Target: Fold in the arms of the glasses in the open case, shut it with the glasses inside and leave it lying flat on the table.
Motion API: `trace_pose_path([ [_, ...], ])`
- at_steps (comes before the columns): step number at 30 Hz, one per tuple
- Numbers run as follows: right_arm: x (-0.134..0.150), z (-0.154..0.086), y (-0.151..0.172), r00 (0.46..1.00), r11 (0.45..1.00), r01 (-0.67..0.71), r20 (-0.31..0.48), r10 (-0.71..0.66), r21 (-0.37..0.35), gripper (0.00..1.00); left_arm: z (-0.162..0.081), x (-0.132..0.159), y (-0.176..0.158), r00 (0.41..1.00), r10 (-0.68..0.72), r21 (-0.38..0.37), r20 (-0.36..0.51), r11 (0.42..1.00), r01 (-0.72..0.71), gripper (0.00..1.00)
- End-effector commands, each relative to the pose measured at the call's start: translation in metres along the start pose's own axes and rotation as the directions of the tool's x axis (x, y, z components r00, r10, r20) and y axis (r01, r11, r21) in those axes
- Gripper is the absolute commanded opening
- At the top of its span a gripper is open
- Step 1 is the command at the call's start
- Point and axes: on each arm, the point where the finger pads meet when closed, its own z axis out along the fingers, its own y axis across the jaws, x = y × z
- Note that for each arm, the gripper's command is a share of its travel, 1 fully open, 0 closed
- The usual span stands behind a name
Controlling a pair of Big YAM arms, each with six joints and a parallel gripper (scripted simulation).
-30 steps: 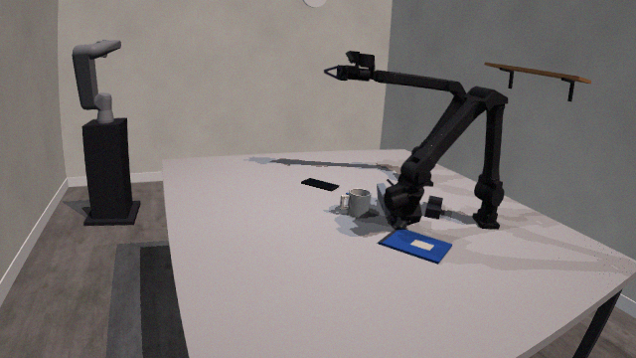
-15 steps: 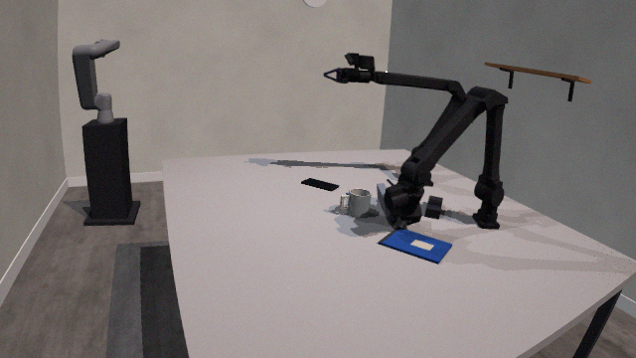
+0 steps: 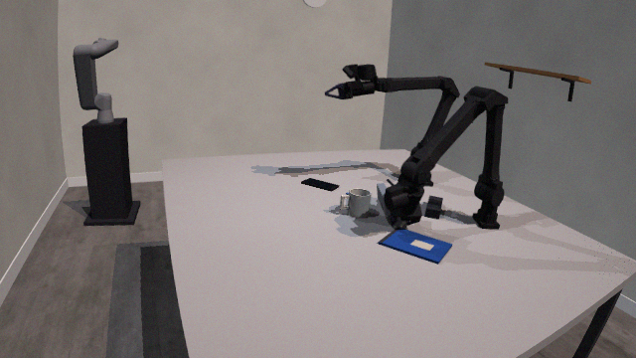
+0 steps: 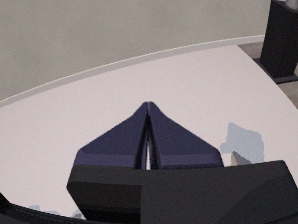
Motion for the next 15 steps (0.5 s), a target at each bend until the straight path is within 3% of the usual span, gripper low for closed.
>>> trace_pose_path([
  [1,0.028,0.012,0.021,0.997,0.999,-0.038,-0.071,0.037,-0.013,0.0,-0.02,0.003,0.026,1.0,0.013,-0.056,-0.025,0.998,-0.014,0.57],
  [4,0.007,0.01,0.046,0.998,0.998,-0.053,-0.044,0.052,-0.033,0.0,-0.02,0.003,0.026,1.0,0.013,-0.056,-0.025,0.998,-0.014,0.57],
  [6,0.037,0.01,0.062,0.995,0.998,-0.049,-0.093,0.045,-0.035,0.0,-0.02,0.003,0.026,1.0,0.013,-0.056,-0.025,0.998,-0.014,0.57],
  [7,0.066,0.008,0.068,0.99,0.999,-0.036,-0.14,0.032,-0.032,0.0,-0.02,0.003,0.026,1.0,0.013,-0.056,-0.025,0.998,-0.014,0.57],
  [15,0.126,-0.012,0.141,0.972,0.998,-0.02,-0.234,0.007,-0.055,0.0,-0.02,0.003,0.026,1.0,0.013,-0.056,-0.025,0.998,-0.014,0.57],
])
